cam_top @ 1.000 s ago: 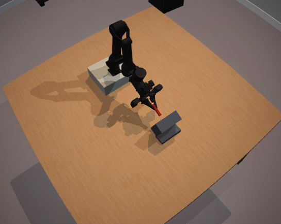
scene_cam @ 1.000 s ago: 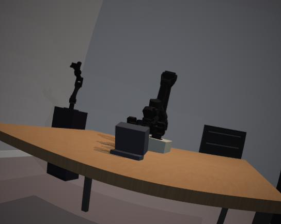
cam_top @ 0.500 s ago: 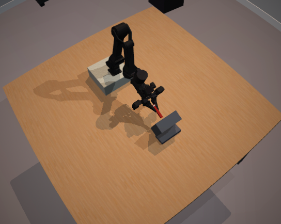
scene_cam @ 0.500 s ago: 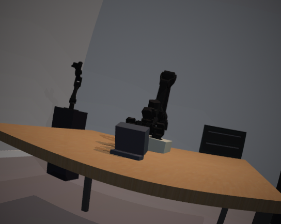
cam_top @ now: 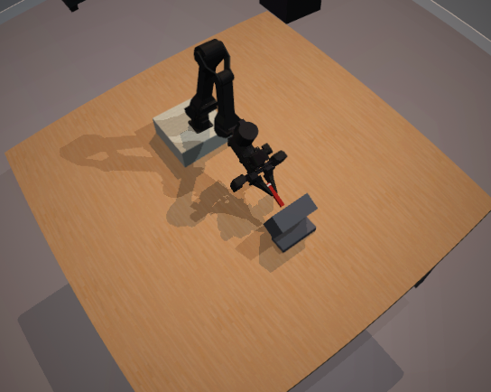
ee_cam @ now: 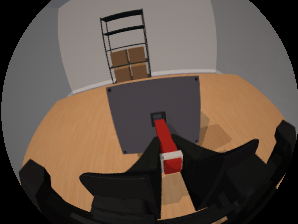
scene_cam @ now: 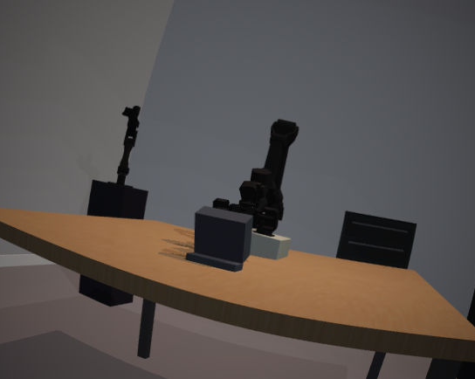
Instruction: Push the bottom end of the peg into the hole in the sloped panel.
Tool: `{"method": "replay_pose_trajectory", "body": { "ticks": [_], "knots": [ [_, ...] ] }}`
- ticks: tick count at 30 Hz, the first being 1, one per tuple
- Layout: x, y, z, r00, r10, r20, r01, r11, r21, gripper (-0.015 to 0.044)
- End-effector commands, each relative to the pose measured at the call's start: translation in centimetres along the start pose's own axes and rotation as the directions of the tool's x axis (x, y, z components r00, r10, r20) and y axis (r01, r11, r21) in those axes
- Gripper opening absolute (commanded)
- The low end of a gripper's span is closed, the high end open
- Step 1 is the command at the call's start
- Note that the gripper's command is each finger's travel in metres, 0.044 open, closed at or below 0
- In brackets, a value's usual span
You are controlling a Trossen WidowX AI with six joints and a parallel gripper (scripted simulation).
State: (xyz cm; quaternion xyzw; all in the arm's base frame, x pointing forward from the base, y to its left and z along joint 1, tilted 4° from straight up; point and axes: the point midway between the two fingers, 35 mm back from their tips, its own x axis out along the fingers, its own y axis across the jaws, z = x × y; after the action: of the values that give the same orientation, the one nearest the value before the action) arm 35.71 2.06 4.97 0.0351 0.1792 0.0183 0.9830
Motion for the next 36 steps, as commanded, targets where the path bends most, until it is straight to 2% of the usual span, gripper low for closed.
{"method": "replay_pose_trajectory", "body": {
  "ticks": [1, 36],
  "knots": [
    [0.0, 0.0, 0.2, 1.0, 0.001, 0.002, -0.001, 1.0, 0.0, 0.0],
    [1.6, 0.0, 0.5, 1.0, 0.001, 0.003, -0.001, 1.0, 0.0, 0.0]
  ]
}}
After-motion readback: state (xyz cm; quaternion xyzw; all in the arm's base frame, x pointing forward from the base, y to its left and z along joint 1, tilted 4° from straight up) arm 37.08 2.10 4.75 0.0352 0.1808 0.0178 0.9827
